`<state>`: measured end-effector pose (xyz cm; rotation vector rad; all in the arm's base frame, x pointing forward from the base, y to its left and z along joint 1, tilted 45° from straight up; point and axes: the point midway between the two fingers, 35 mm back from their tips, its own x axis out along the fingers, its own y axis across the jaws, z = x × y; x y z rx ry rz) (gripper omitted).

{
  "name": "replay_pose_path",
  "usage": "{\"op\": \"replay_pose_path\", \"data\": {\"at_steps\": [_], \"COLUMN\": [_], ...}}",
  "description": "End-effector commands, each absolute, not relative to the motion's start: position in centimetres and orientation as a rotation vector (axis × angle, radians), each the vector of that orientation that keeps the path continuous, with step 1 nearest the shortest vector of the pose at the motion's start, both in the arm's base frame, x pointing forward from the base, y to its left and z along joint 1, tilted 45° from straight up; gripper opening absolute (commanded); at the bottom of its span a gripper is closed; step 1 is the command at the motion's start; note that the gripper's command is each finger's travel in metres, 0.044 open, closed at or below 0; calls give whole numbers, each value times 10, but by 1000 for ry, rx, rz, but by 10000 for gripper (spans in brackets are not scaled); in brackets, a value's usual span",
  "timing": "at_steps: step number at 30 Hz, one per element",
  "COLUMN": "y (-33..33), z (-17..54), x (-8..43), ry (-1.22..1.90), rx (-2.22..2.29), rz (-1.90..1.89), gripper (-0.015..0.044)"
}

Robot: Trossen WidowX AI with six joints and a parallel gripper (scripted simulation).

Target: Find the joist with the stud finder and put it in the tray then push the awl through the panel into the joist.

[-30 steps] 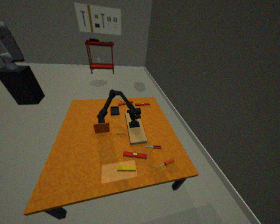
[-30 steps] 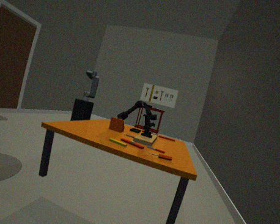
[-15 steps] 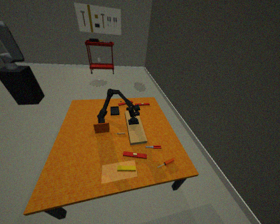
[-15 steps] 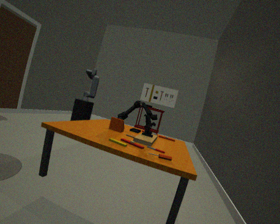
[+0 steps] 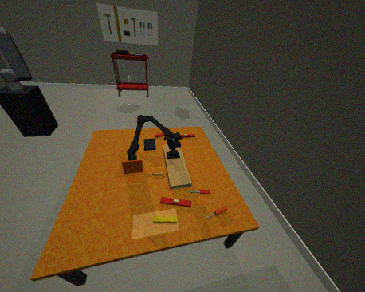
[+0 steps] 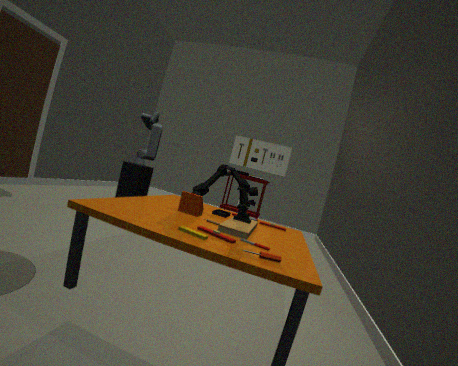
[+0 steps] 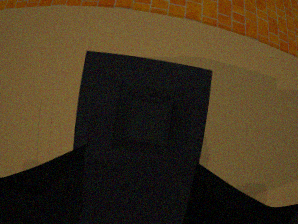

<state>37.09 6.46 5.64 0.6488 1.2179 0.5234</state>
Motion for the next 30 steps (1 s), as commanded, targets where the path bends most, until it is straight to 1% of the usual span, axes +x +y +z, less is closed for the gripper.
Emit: {"op": "replay_pose_path", "data": {"at_steps": [1,30], "y": [74,142], "z": [65,134], "x": [370,368], "ry": [1220,1218], "rx": [650,654], "rz": [524,528], "gripper": [0,0]}}
